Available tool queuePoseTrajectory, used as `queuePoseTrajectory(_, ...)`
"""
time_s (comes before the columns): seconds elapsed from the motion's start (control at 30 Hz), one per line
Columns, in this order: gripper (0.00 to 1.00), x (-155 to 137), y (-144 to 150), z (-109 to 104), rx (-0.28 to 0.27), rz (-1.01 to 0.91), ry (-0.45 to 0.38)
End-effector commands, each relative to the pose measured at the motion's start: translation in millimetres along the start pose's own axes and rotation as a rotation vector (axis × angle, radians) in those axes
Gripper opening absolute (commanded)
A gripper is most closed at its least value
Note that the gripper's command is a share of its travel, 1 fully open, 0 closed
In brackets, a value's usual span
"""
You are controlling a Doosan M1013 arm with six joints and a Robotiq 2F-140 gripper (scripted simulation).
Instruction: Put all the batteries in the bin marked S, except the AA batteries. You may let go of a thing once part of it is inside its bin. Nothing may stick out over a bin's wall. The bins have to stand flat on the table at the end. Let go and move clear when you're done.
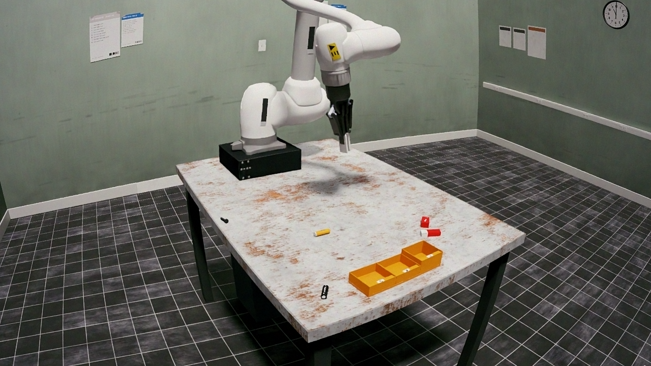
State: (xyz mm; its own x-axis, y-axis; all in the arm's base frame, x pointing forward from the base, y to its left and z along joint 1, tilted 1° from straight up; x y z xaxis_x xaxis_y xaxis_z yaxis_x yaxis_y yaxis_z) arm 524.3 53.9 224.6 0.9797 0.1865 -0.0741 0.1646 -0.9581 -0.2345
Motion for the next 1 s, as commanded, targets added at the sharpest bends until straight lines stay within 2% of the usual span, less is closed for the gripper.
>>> queuePoseTrajectory(0.0, 0.15, -14, 10, -4, -0.048, 0.081, 0.011)
queuePoseTrajectory(0.27, 0.15, -52, 34, -13, -0.163, 0.296, 0.07)
queuePoseTrajectory(0.37, 0.15, -52, 34, -13, -0.163, 0.296, 0.07)
queuePoseTrajectory(0.53, 0.15, -76, 49, -19, -0.231, 0.436, 0.124)
queuePoseTrajectory(0.93, 0.15, -76, 49, -19, -0.231, 0.436, 0.124)
queuePoseTrajectory(0.97, 0.15, -68, 53, -18, -0.232, 0.422, 0.122)
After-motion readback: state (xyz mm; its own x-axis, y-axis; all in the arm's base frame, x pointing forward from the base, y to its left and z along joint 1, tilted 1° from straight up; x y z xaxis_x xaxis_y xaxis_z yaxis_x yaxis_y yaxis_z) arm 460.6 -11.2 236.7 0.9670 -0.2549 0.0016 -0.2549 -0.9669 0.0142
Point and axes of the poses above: the point where the finger pads meet when closed, its own z axis out along the fingers, its own y axis across the jaws, x = y × z, the point moved 10 cm from there along -z, back along the fingers, and after that the axes turned 13 degrees about z, right-handed, at the moved point
